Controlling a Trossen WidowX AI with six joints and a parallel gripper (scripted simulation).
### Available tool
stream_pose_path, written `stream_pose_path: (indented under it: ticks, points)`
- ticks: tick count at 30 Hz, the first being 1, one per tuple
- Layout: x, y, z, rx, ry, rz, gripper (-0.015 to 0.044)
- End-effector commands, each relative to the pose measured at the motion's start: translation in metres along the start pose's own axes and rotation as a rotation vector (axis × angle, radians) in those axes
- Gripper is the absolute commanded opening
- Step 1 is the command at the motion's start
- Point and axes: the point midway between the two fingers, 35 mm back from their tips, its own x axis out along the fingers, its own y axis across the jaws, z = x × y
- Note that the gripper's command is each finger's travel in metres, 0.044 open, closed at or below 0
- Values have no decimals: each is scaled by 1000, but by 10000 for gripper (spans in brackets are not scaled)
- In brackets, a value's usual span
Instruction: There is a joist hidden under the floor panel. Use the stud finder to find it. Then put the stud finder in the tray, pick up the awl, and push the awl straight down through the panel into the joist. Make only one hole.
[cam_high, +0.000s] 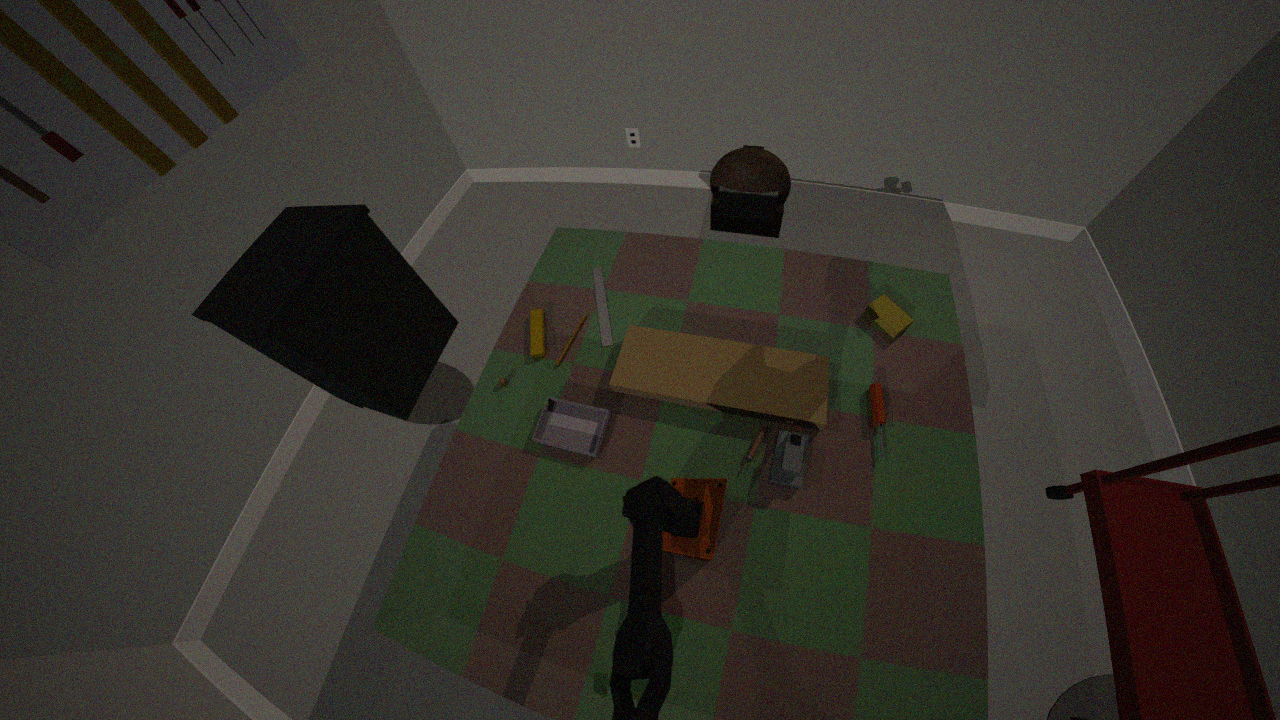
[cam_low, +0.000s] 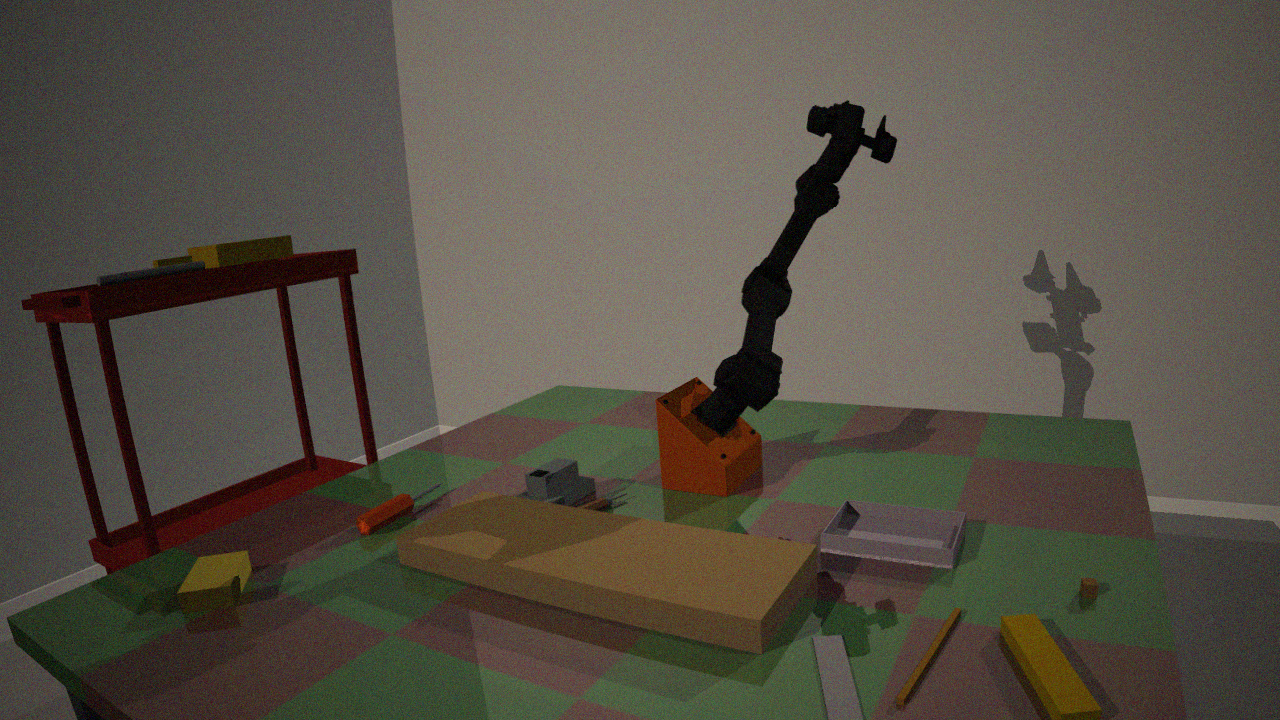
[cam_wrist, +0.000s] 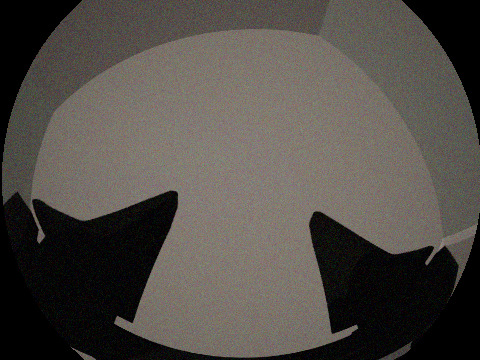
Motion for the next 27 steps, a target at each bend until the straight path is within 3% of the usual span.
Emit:
stream_pose_path:
  ticks: [1, 14, 27]
  points:
    - [0, -1, 1, -2, -2, -2, 426]
    - [-1, -110, 124, -278, -220, -264, 440]
    - [-61, -215, 291, -627, -419, -616, 440]
